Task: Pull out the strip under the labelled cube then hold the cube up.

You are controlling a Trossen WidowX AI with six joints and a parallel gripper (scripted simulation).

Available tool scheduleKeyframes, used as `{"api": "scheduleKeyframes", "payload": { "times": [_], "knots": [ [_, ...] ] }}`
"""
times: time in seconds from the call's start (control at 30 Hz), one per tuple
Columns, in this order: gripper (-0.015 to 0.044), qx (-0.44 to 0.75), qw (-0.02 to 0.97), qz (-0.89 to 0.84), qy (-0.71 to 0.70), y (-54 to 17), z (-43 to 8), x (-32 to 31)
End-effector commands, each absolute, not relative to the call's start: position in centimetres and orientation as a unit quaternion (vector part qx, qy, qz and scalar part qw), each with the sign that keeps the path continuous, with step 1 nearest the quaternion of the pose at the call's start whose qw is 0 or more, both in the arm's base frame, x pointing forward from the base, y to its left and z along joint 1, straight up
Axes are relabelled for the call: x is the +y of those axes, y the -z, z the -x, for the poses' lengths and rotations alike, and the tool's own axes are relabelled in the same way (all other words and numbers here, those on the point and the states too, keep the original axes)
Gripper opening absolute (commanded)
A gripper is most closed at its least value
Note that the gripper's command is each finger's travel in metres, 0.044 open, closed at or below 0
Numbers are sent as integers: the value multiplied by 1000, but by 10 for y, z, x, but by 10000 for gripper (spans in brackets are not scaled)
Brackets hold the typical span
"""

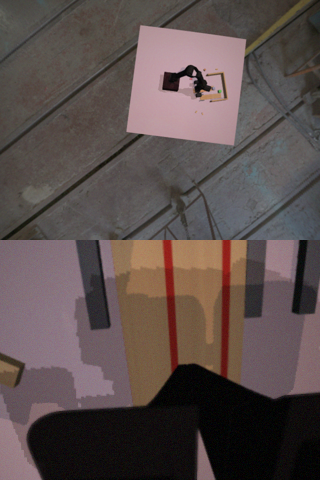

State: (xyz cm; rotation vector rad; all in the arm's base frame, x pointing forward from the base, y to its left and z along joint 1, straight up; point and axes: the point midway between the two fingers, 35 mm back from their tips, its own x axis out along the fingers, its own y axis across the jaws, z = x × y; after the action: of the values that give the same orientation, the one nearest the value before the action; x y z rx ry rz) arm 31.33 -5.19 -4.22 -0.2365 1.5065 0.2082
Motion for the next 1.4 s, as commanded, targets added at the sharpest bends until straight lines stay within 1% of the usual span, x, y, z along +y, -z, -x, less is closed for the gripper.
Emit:
{"api": "scheduleKeyframes", "payload": {
  "times": [0.0, 1.37],
  "knots": [
    [0, 691, 709, 105, -93, 48, -299, -55],
    [0, 693, 707, 105, -93, 50, -243, -73]
  ]
}}
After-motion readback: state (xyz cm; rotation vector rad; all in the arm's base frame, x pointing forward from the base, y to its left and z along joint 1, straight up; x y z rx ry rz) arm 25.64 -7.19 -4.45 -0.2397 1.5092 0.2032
